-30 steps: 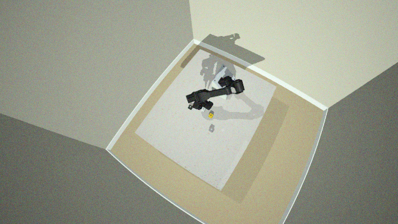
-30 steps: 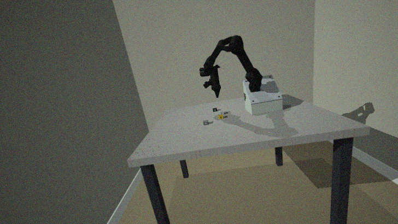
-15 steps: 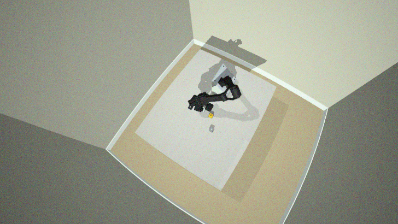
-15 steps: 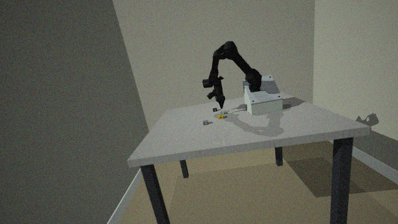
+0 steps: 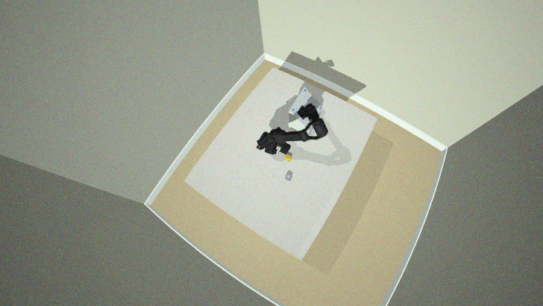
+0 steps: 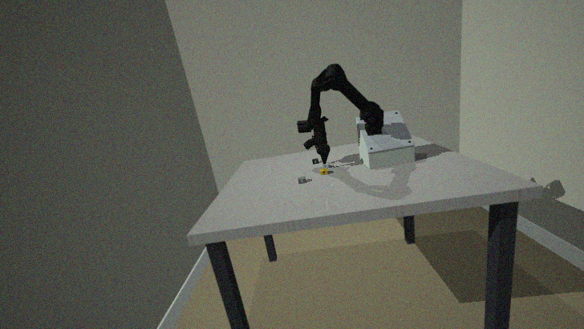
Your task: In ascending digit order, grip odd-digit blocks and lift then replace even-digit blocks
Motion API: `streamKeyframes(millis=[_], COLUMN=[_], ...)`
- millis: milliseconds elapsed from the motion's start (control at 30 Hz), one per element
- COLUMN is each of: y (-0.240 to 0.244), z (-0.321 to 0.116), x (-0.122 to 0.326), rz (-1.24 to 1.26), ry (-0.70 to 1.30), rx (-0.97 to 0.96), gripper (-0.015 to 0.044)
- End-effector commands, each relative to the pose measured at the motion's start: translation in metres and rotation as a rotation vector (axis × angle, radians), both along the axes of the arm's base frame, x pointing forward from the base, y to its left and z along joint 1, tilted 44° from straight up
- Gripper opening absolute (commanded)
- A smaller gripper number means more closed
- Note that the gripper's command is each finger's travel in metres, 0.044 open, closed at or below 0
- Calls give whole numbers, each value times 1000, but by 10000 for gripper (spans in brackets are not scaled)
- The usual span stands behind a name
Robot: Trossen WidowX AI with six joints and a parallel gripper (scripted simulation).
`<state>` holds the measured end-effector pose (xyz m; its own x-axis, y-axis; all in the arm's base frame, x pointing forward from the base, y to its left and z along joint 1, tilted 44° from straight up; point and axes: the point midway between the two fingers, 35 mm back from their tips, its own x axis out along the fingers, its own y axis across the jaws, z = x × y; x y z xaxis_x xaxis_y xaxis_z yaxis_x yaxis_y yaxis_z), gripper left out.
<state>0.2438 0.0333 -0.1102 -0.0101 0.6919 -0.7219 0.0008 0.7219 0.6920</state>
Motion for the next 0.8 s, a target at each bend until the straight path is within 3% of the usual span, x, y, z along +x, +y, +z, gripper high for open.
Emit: streamKeyframes(millis=[0,333,667,767], y=[6,15,15,15], z=[-5,-14,-14,-14], x=[-3,-4,-4,-4], rz=[-2,-3,-3,-3], ry=[12,12,12,12], rx=[5,8,8,8], gripper=[400,400,138,120])
